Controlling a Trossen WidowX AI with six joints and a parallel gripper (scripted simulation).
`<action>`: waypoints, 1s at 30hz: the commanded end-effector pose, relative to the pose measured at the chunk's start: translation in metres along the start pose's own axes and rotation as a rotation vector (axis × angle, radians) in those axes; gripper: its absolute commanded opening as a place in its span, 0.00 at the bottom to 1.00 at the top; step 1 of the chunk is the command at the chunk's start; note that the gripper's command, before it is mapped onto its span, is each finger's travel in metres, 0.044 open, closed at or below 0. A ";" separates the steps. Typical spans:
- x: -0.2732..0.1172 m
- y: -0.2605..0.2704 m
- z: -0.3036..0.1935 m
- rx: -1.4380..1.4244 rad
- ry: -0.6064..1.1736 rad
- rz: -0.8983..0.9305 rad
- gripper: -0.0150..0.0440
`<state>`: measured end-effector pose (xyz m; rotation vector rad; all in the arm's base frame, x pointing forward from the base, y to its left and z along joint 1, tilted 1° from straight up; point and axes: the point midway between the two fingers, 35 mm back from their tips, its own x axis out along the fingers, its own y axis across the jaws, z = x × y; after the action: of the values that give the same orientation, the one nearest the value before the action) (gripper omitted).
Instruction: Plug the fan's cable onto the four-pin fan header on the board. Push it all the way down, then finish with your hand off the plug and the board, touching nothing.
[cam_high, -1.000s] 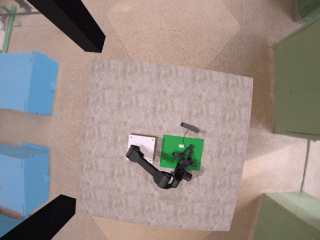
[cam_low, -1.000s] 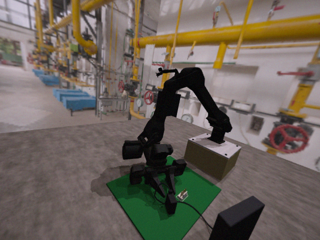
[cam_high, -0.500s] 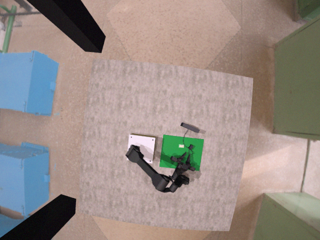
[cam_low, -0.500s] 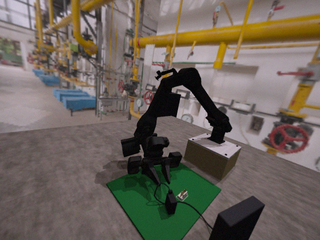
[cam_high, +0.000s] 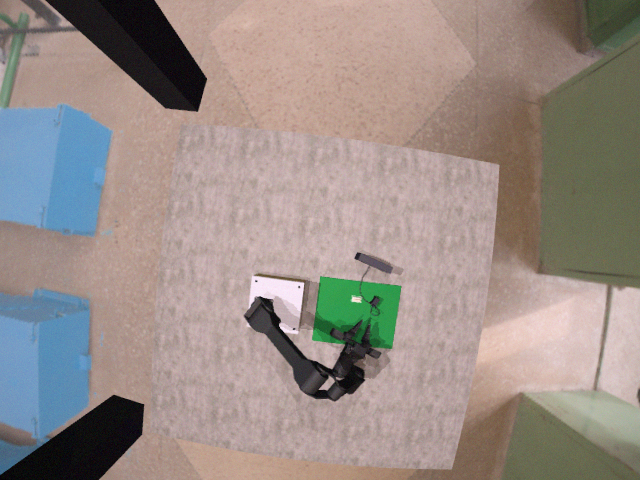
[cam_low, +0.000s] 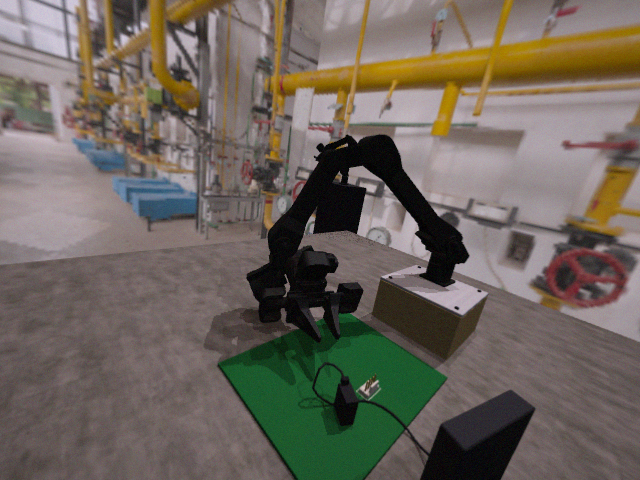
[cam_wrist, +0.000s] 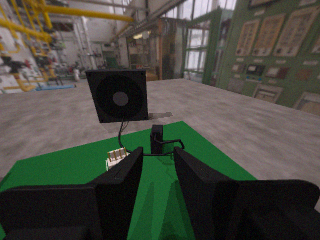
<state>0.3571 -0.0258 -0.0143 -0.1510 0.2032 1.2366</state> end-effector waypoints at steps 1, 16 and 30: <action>-0.010 0.000 0.007 -0.009 -0.003 0.002 0.49; -0.014 0.011 0.023 0.027 0.100 0.128 0.85; 0.002 0.026 0.028 0.091 0.411 0.293 1.00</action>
<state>0.3354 -0.0125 0.0105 -0.2658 0.5810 1.4652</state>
